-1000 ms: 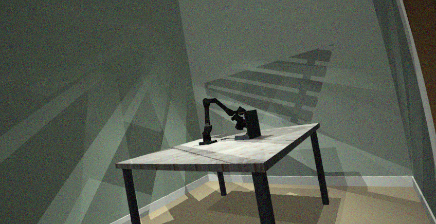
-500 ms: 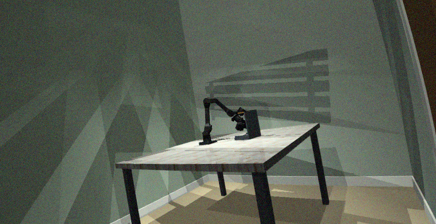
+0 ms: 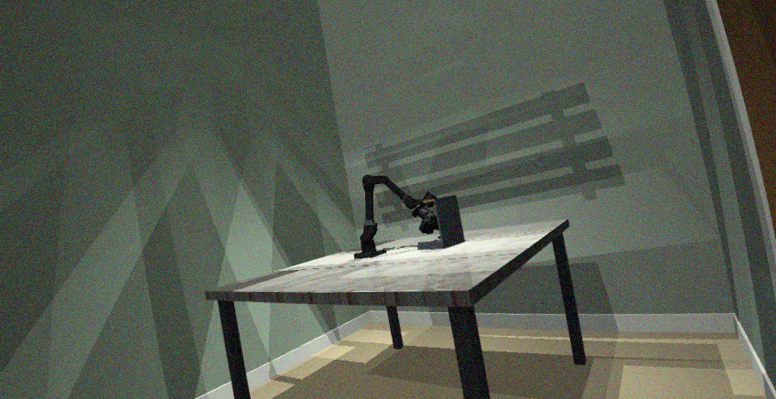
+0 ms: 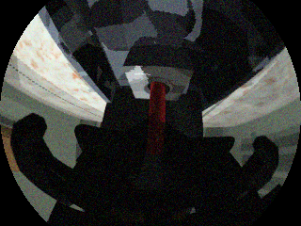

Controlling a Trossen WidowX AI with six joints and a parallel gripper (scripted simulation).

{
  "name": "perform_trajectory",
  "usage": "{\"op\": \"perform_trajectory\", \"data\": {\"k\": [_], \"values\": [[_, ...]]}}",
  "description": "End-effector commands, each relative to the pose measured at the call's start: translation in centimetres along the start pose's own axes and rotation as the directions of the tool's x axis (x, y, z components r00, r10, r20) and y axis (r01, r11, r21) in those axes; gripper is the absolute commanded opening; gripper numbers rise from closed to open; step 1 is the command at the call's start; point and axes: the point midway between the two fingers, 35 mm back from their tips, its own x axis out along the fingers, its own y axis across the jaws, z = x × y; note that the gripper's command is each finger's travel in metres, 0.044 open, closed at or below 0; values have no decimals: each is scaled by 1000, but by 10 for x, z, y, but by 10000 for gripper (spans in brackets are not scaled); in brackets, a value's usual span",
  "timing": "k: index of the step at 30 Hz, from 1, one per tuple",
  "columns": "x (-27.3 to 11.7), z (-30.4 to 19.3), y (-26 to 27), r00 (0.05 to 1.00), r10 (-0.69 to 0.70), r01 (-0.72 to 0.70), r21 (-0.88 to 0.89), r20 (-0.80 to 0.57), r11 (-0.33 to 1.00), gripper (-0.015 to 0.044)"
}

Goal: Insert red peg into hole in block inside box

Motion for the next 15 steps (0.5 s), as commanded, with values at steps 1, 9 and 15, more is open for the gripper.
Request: {"op": "perform_trajectory", "data": {"k": [1,9,15], "values": [[0,0,0,1000,0,0,0,0,1000,26],[0,0,0,1000,0,0,0,0,1000,220],[-6,6,0,1000,1,-1,-1,4,1000,220]]}}
